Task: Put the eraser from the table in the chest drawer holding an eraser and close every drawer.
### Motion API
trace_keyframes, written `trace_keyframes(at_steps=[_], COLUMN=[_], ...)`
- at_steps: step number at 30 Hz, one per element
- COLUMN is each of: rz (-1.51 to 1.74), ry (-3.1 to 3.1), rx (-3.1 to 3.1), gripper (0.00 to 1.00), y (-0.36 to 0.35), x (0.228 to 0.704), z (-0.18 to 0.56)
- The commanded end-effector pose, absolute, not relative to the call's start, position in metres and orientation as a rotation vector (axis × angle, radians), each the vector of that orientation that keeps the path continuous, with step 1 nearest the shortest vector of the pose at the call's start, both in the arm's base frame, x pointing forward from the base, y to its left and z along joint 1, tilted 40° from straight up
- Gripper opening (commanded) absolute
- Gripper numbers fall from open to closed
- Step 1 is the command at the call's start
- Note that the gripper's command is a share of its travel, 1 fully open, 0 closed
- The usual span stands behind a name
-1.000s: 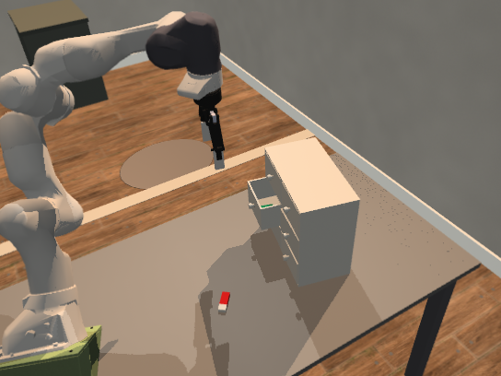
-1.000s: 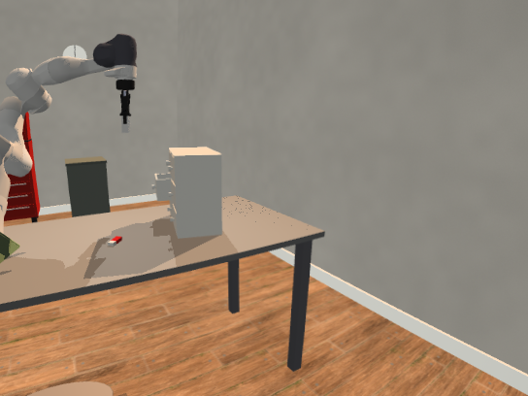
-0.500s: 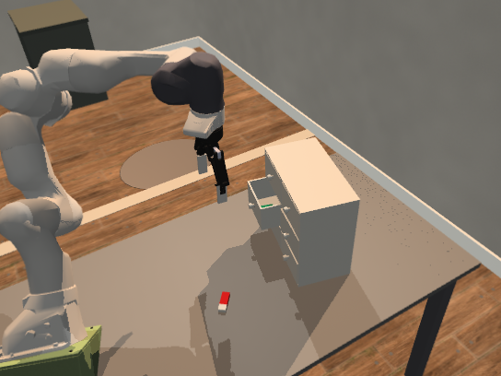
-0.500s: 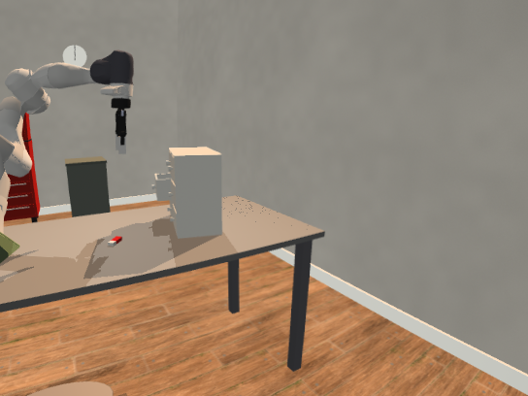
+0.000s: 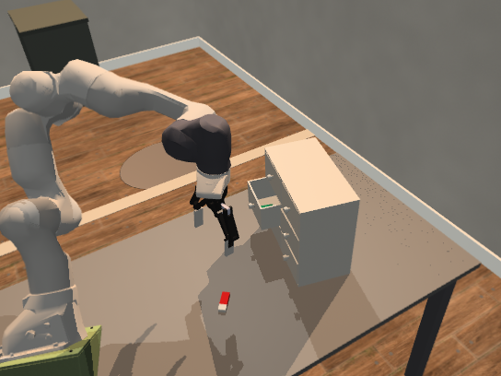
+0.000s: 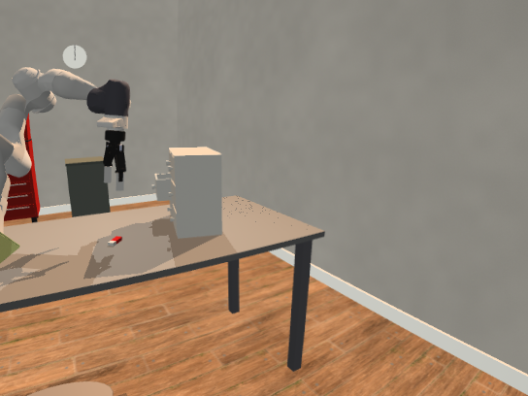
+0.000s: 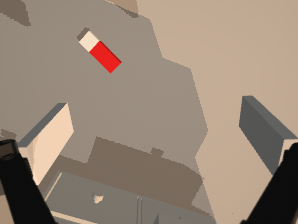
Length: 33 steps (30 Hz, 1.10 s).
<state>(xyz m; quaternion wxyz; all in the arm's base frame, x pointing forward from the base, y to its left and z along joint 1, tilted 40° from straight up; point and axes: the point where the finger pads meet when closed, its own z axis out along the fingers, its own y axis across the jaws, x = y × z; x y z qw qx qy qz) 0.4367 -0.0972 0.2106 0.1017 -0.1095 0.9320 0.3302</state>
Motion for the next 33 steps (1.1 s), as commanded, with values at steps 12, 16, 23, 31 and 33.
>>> trace_keyframes(at_steps=[12,16,23,31,33], rz=[0.785,0.744,0.673,0.665,0.665], ry=[2.487,2.428,2.314,2.300,2.300], rx=[-0.874,-0.966,-1.110,-1.124,-1.124], gripper=[1.00,1.00,1.00,1.00,1.00], y=[-0.100,-0.098,-0.098,-0.098,-0.098], x=[0.443,0.442,0.442,0.442,0.442], z=[0.106,0.091,0.081,0.081,0.081])
